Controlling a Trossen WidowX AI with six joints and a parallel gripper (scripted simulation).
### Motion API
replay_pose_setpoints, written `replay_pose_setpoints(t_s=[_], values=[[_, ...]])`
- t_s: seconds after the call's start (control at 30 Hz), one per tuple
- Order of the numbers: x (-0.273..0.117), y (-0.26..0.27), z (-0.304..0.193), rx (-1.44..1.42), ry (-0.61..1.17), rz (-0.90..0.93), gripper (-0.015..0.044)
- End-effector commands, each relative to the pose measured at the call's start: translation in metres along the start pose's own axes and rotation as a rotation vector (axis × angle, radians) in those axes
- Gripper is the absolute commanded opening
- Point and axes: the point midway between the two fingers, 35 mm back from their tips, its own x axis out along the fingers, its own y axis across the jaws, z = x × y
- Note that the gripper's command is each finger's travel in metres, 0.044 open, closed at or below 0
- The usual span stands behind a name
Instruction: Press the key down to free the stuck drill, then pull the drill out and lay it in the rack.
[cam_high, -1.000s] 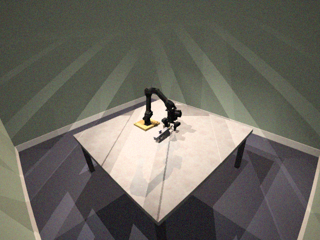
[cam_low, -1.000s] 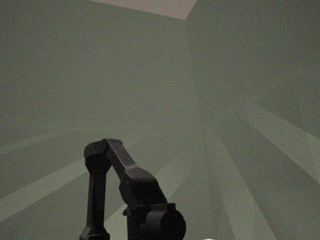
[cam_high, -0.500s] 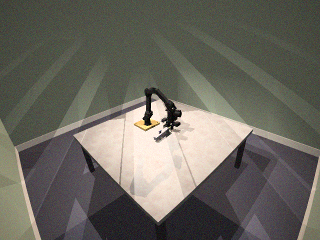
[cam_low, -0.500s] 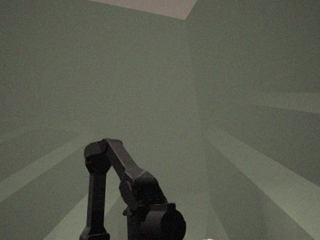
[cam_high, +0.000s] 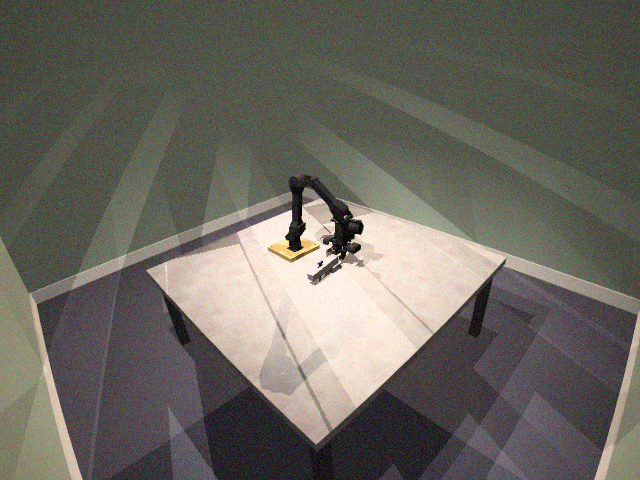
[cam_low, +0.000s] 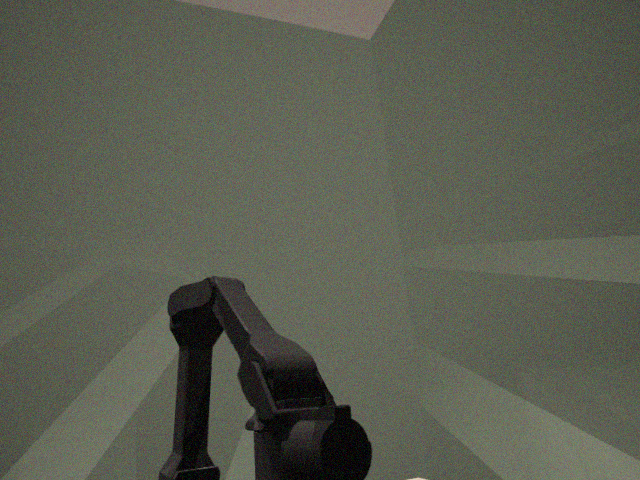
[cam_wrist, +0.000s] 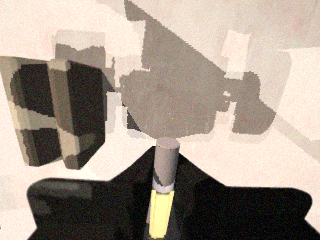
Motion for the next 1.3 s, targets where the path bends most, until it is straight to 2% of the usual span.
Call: replay_pose_setpoints(t_s=[0.0,1.27], values=[[-0.002,0.001,0.0,-0.001,-0.001,0.0,0.0],[-0.005,-0.001,0.049,-0.001,-0.005,0.0,0.0]])
